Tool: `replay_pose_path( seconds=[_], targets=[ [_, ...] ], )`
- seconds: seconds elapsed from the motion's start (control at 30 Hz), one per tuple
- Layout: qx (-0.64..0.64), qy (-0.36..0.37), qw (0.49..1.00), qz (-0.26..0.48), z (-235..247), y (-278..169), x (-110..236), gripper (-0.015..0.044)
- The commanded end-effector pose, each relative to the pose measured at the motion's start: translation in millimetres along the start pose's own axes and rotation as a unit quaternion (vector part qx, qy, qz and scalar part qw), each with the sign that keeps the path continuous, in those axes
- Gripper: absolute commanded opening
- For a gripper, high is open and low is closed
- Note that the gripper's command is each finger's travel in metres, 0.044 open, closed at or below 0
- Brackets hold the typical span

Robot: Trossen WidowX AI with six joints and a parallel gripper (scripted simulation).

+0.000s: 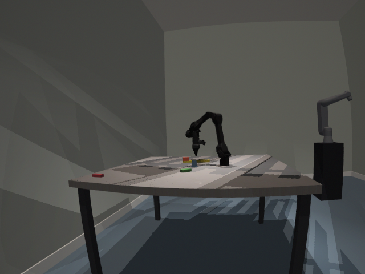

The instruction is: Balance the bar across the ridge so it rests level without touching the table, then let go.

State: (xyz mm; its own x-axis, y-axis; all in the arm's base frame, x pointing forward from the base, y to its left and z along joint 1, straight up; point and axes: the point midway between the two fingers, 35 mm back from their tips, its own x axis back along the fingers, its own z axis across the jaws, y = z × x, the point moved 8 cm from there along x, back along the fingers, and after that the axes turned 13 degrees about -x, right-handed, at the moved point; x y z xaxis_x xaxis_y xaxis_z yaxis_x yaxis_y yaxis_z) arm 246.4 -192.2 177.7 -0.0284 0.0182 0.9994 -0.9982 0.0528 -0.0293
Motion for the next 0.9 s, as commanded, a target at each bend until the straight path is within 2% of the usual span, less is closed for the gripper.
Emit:
replay_pose_path(
  seconds=[0.0,0.87],
  targets=[
    [-0.003,-0.001,1.000,-0.004,-1.8,2.8,-23.5,0.0315],
    [-0.003,-0.001,1.000,-0.004,-2.0,3.3,-50.3,0.0315]
  ],
)
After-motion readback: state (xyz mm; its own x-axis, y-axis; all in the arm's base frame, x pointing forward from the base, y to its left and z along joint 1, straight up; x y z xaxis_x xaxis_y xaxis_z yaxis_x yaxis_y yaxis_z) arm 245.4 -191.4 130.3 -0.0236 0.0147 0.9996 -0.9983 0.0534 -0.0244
